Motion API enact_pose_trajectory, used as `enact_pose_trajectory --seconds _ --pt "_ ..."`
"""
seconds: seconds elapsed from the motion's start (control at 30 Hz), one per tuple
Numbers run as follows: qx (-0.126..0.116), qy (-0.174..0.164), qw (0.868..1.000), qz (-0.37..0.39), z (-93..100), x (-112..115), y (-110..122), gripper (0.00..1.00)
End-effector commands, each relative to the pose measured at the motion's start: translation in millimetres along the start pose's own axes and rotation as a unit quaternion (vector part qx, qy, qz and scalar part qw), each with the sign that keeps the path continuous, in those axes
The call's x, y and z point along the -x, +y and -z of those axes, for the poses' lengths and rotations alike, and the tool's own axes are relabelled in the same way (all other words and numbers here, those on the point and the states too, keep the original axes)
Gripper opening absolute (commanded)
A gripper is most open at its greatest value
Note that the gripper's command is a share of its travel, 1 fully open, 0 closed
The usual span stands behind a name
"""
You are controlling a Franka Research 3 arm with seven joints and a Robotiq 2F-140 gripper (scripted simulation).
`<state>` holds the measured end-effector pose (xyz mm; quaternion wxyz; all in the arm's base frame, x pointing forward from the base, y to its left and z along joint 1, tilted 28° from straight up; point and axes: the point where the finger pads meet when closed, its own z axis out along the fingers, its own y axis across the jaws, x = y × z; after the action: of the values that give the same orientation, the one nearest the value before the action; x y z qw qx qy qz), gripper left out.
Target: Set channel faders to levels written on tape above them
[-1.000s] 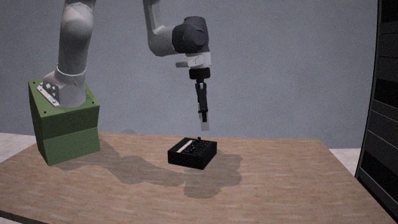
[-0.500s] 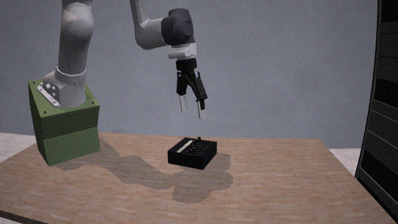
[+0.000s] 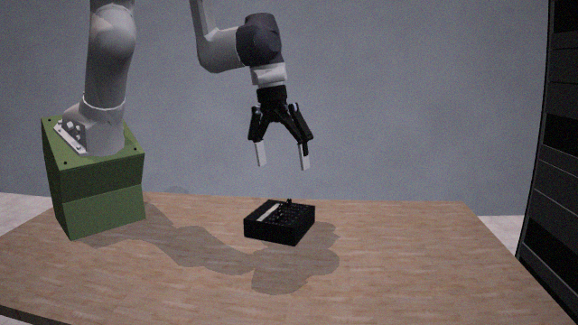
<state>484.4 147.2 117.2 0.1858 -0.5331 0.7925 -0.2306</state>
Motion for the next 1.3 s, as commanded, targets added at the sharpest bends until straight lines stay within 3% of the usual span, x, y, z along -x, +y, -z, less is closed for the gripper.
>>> enact_pose_trajectory --seconds 0.0,0.07,0.1,0.17,0.23,0.43,0.67,0.73,0.77,0.83,1.27 --pt "0.053 0.038 0.992 0.109 -9.7 5.2 -15.2 1.0" --pt "0.044 0.042 0.998 -0.024 -19.8 10.8 -31.2 1.0" --pt "0.039 0.043 0.994 -0.098 -25.6 13.6 -40.0 1.0" --pt "0.039 0.043 0.994 -0.098 -25.6 13.6 -40.0 1.0" --pt "0.025 0.041 0.975 -0.215 -37.7 18.4 -58.1 1.0" --pt "0.009 0.041 0.941 -0.335 -62.1 25.1 -93.3 1.0" --pt "0.009 0.043 0.89 -0.454 -63.8 25.4 -95.7 1.0" --pt "0.009 0.043 0.89 -0.454 -63.8 25.4 -95.7 1.0" --pt "0.008 0.042 0.868 -0.494 -63.8 25.4 -95.7 1.0" --pt "0.005 0.041 0.853 -0.521 -63.8 25.4 -95.7 1.0" --pt "0.004 0.04 0.849 -0.527 -63.8 25.4 -95.7 1.0"
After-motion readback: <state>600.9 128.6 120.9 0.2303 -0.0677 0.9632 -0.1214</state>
